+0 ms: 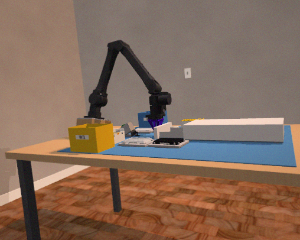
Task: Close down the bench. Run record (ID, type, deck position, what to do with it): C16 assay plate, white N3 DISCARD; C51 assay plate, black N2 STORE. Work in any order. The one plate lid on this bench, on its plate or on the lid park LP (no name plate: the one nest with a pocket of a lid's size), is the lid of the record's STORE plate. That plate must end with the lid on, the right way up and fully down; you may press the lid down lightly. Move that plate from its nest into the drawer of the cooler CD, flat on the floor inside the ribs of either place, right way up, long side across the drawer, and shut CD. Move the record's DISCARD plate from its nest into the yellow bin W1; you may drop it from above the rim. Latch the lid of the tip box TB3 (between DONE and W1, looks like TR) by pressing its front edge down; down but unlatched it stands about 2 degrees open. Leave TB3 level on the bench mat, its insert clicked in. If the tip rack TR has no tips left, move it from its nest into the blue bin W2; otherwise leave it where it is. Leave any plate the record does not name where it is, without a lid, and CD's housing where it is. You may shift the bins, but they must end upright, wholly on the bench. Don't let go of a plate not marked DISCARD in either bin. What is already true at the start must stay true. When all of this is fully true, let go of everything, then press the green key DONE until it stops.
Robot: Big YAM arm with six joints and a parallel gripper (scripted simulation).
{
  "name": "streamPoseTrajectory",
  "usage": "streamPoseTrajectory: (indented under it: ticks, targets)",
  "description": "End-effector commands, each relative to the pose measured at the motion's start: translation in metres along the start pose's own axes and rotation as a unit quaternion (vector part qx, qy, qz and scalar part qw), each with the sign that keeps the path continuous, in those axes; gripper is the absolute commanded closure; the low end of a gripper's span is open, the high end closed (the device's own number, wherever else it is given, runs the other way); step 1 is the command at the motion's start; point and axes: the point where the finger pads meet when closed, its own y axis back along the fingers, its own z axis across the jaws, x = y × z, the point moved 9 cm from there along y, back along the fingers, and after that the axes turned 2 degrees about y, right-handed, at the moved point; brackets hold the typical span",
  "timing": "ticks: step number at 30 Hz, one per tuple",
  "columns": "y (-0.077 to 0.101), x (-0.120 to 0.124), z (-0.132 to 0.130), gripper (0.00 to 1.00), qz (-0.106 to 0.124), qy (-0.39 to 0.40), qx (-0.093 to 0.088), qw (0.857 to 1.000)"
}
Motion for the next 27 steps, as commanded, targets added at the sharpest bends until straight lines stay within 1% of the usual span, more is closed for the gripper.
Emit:
streamPoseTrajectory:
  ticks: [1, 2, 4, 8, 12, 27]
  targets:
    - [0.0131, -0.0036, -0.0005, 0.7, 0.0, 0.003, 0.014, 1.0]
    - [0.0131, -0.0035, 0.0, 0.7, 0.0, 0.004, 0.017, 1.0]
    - [0.013, -0.0034, 0.0044, 0.7, 0.0, 0.003, 0.012, 1.0]
    - [0.0129, -0.0032, 0.0059, 0.7, 0.0, 0.003, 0.013, 1.0]
    - [0.0101, -0.0026, 0.0071, 0.7, 0.0, 0.002, 0.008, 1.0]
    - [0.0098, -0.0026, 0.0072, 0.7, 0.0, 0.002, 0.008, 1.0]
